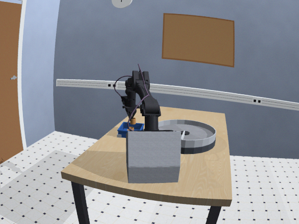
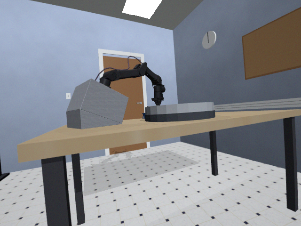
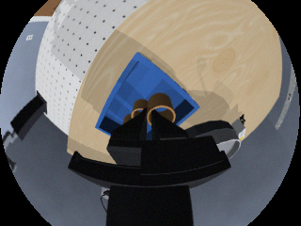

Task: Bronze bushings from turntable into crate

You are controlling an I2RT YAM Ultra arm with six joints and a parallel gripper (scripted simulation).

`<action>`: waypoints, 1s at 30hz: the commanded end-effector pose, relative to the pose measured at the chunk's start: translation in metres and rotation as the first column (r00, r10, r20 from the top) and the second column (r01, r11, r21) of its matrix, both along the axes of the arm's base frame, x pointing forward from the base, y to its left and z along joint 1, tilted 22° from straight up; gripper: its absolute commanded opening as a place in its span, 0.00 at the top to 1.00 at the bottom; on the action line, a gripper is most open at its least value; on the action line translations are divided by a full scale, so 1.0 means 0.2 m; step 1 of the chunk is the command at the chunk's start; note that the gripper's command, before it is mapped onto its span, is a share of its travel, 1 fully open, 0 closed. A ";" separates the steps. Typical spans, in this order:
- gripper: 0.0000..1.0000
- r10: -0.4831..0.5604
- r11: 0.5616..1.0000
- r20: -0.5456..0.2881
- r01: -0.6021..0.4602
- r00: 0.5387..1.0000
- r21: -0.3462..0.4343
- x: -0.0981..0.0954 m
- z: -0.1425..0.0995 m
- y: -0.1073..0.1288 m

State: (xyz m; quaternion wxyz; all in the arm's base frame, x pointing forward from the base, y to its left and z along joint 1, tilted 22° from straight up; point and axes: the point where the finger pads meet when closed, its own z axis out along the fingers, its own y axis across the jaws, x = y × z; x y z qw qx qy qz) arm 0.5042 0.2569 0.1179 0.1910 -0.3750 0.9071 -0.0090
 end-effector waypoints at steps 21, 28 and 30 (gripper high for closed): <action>1.00 0.006 1.000 0.030 -0.006 1.000 0.023 -0.01 0.07 0.03; 1.00 0.006 1.000 0.030 -0.006 1.000 0.023 -0.01 0.07 0.03; 1.00 0.006 1.000 0.030 -0.006 1.000 0.023 -0.01 0.07 0.03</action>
